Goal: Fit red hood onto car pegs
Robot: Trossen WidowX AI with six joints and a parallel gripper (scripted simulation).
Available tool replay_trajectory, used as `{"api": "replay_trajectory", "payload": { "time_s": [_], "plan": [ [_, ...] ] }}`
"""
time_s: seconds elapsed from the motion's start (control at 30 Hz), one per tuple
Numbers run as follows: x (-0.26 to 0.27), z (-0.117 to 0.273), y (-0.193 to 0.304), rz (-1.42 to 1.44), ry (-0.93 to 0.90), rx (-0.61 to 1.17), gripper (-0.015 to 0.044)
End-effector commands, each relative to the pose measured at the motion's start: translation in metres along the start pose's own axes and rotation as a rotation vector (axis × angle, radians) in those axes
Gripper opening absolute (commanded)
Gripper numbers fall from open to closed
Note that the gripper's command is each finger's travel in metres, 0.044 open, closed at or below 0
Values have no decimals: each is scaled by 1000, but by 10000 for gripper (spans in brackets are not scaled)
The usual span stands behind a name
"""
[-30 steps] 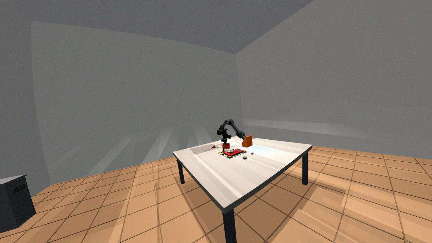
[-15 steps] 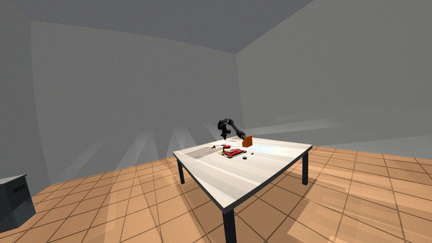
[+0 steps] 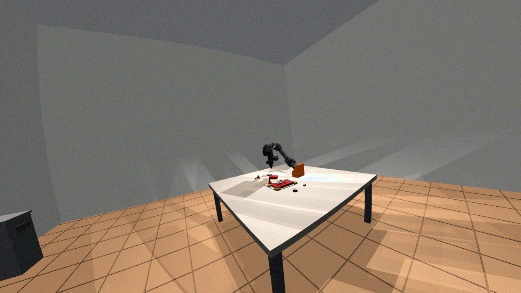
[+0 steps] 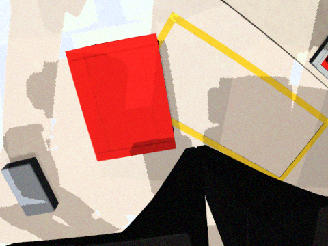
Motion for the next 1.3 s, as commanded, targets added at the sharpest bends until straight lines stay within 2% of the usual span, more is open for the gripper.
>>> {"api": "replay_trajectory", "payload": {
  "time_s": [0.0,0.2,0.3,0.77,1.27],
  "plan": [
    [0,0,0,4,2,1,0],
    [0,0,0,4,2,1,0],
    [2,-2,0,-131,2,0,79],
    [18,-22,0,-1428,-2,-5,440],
    [35,-42,-4,-2811,-7,8,440]
  ]
}}
Point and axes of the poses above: the point midway between the two fingers, 35 mm back from their tips, its own z axis back along the fingers, its own x axis across the jaws, y = z × x, the point moved 5 cm from there along z, back along the fingers, and after that the axes turned 8 degrees about z, right-handed, at the moved point
